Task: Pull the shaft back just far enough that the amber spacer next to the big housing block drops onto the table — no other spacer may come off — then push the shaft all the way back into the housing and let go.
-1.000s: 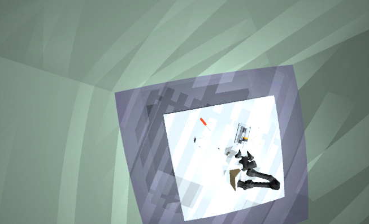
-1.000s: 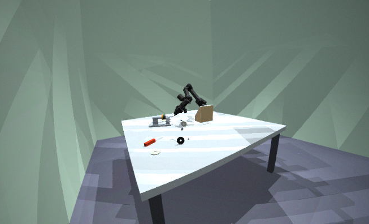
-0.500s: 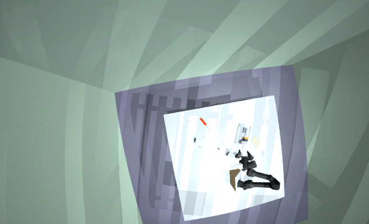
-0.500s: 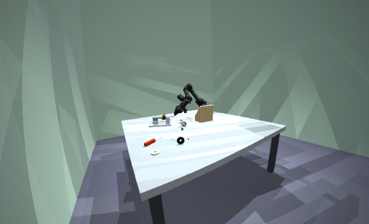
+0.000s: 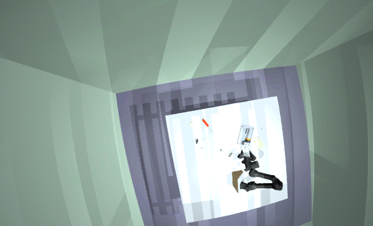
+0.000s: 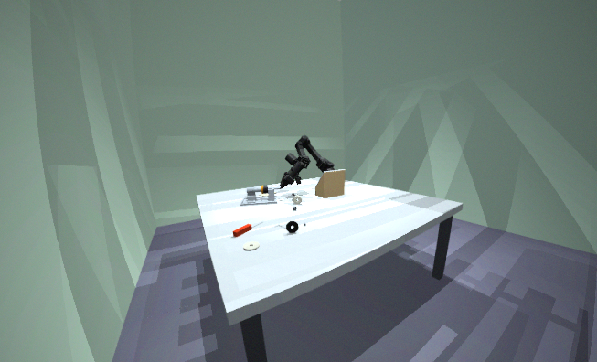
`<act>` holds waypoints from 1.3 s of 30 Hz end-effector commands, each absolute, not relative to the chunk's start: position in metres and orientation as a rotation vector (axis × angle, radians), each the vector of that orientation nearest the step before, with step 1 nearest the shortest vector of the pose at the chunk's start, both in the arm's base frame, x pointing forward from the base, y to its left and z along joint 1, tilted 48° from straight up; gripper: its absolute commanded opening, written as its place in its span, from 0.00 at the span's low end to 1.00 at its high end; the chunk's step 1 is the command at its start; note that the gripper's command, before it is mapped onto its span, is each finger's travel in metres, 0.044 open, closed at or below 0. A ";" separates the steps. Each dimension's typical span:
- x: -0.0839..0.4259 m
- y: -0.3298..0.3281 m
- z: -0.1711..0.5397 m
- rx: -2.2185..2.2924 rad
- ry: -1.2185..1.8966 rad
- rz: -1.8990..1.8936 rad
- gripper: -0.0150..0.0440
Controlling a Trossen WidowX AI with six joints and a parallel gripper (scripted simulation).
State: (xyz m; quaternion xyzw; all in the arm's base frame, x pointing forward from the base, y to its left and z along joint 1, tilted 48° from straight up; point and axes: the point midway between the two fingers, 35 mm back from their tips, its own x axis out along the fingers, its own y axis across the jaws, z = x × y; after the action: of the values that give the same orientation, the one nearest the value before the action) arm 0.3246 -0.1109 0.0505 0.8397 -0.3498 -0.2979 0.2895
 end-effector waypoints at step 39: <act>0.345 -0.133 0.044 2.242 -0.932 -0.784 1.00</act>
State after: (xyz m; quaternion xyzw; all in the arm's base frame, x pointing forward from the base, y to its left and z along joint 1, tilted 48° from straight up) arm 0.3433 -0.1331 0.0429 0.8399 -0.3508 -0.2960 0.2897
